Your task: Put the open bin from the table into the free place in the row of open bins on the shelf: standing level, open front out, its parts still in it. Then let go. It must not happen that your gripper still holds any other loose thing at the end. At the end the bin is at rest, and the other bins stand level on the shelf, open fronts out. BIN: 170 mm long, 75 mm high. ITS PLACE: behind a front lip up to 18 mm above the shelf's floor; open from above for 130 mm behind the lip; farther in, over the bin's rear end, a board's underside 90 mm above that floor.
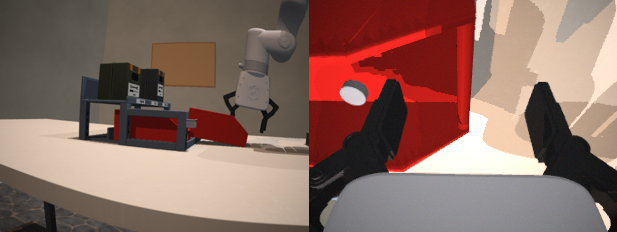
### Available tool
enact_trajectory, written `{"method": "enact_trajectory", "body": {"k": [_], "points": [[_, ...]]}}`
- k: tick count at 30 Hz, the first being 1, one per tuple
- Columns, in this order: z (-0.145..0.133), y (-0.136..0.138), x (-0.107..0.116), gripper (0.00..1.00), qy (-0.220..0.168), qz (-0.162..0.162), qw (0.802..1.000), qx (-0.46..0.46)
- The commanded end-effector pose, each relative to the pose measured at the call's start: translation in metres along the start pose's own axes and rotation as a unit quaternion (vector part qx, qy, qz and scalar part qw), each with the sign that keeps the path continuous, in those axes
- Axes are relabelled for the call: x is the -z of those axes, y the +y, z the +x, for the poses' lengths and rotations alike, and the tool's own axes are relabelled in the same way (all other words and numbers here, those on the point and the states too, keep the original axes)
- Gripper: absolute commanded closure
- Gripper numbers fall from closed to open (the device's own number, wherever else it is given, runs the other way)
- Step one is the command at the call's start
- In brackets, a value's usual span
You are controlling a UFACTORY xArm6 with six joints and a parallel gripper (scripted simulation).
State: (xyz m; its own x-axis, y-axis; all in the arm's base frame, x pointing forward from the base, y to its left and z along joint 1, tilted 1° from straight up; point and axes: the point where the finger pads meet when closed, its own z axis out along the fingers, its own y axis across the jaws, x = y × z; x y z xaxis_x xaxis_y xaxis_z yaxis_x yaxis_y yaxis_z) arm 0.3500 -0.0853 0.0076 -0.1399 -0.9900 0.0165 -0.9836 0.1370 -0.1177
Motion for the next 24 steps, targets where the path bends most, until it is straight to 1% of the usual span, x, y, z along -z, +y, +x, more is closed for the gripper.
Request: {"method": "enact_trajectory", "body": {"k": [1,24], "points": [[0.0001,-0.0014,0.0036,0.0,0.0,0.001,1.0,0.0],[0.0001,-0.0023,0.0088,0.0,0.0,0.001,1.0,0.0]]}}
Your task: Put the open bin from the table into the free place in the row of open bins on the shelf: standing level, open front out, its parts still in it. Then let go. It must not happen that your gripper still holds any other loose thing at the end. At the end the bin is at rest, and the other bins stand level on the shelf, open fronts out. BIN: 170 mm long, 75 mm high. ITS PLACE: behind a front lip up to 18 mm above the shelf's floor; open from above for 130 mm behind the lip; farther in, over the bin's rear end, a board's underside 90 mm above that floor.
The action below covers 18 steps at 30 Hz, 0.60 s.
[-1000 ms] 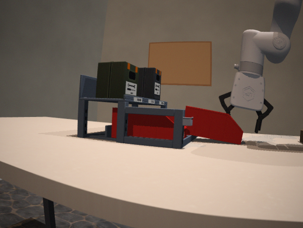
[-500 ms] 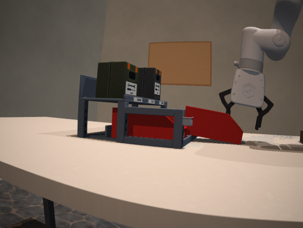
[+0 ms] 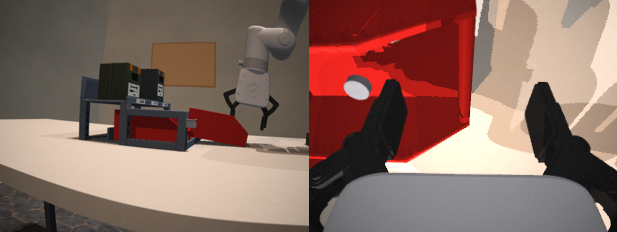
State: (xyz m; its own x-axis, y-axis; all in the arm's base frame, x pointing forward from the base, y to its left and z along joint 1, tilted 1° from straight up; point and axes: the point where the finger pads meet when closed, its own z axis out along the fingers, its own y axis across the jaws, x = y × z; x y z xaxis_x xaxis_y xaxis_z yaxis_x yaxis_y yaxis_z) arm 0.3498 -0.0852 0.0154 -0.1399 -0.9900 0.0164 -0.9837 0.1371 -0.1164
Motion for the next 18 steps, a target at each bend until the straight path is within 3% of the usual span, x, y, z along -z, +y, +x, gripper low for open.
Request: {"method": "enact_trajectory", "body": {"k": [1,18], "points": [[0.0001,-0.0015,0.001,0.0,0.0,0.002,1.0,0.0],[0.0001,-0.002,0.0036,0.0,0.0,0.002,1.0,0.0]]}}
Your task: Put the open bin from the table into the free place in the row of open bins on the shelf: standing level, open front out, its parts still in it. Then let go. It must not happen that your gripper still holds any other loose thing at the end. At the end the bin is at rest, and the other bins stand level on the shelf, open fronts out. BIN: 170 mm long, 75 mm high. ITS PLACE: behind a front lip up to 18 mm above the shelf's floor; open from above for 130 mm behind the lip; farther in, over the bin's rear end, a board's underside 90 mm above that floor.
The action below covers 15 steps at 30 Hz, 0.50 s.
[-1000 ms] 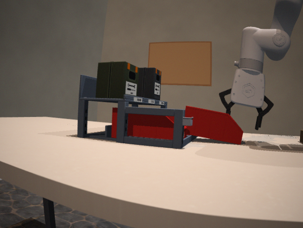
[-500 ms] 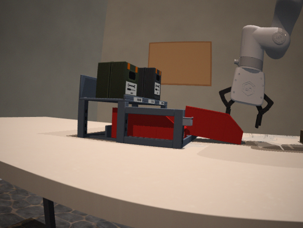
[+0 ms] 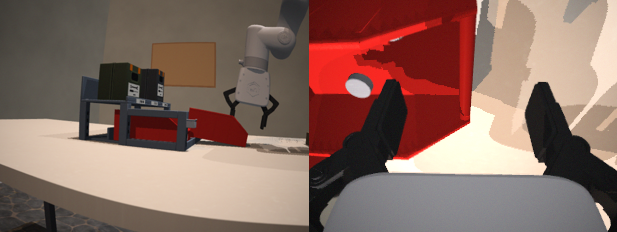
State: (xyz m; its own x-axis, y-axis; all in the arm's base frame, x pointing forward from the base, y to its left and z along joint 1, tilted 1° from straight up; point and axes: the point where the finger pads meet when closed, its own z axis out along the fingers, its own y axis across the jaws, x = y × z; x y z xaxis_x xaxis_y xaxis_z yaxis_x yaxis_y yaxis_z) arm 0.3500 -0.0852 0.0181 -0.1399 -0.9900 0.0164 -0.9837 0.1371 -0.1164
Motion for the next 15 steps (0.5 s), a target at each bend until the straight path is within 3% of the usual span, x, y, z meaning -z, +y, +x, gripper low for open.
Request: {"method": "enact_trajectory", "body": {"k": [1,15], "points": [[0.0,-0.002,0.001,0.0,0.0,0.002,1.0,0.0],[0.0,-0.002,-0.009,0.0,0.0,0.002,1.0,0.0]]}}
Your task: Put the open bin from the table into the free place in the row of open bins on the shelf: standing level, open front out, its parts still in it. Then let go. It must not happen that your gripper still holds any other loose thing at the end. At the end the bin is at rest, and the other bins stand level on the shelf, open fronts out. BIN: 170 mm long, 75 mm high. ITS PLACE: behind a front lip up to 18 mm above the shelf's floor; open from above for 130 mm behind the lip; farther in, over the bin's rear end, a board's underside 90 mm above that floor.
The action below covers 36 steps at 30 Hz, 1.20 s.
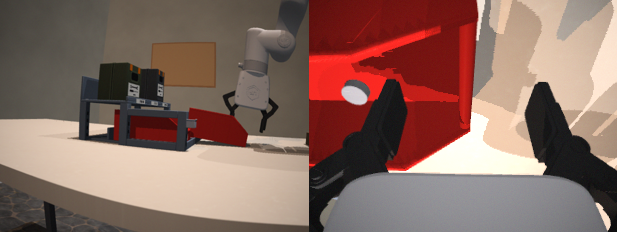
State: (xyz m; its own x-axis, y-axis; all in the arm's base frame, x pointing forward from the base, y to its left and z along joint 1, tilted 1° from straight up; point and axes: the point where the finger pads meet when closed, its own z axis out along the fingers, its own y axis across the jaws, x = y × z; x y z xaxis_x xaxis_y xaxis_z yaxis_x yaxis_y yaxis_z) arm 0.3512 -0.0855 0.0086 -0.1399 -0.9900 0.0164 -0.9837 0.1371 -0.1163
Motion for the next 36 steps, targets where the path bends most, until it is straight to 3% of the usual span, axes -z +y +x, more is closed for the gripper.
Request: {"method": "enact_trajectory", "body": {"k": [1,36], "points": [[0.0,-0.002,0.0,0.0,0.0,0.002,1.0,0.0],[0.0,-0.002,-0.014,0.0,0.0,0.002,1.0,0.0]]}}
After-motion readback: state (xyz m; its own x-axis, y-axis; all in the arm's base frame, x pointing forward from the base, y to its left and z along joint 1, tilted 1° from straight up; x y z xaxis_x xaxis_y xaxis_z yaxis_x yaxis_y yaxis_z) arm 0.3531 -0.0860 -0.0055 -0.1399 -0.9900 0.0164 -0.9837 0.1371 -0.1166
